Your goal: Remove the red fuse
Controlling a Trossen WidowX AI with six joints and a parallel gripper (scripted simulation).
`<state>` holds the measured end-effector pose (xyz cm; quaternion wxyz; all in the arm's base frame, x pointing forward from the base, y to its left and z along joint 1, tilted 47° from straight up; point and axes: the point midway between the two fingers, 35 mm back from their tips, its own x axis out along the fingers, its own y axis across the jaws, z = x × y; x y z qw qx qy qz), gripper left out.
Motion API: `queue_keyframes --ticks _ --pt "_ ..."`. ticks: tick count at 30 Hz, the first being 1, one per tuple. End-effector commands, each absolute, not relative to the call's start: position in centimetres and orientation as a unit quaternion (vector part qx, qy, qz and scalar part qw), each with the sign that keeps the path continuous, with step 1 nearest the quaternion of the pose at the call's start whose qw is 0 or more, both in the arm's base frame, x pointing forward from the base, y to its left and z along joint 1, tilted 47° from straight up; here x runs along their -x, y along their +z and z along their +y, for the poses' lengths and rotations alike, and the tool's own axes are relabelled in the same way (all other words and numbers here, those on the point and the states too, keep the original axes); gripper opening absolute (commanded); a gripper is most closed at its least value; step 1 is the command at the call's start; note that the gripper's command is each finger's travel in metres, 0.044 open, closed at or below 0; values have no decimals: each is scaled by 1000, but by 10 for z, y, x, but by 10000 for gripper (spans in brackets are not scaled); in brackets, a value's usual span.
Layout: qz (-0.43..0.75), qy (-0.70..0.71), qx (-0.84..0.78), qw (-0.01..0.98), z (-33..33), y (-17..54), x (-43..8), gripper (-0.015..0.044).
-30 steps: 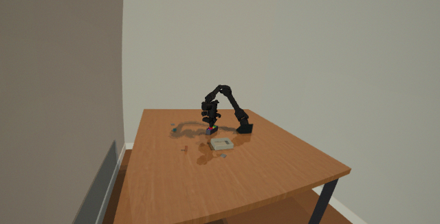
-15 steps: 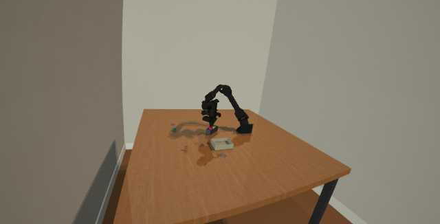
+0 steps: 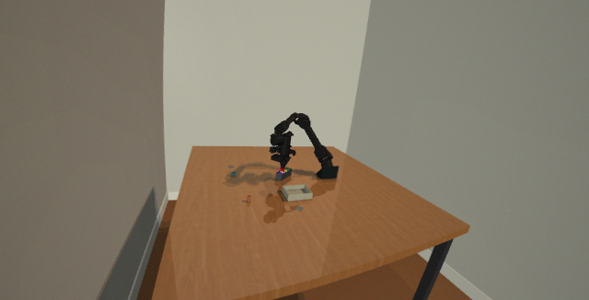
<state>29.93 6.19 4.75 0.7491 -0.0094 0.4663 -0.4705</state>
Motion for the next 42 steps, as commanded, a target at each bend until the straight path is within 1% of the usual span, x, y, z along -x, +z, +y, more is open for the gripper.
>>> queue_keyframes --ticks 1,36,42 --pt "467 -471 6 748 63 49 -299 0" --pt "467 -471 7 748 86 71 -295 0" --pt "469 -469 5 748 107 55 -296 0"
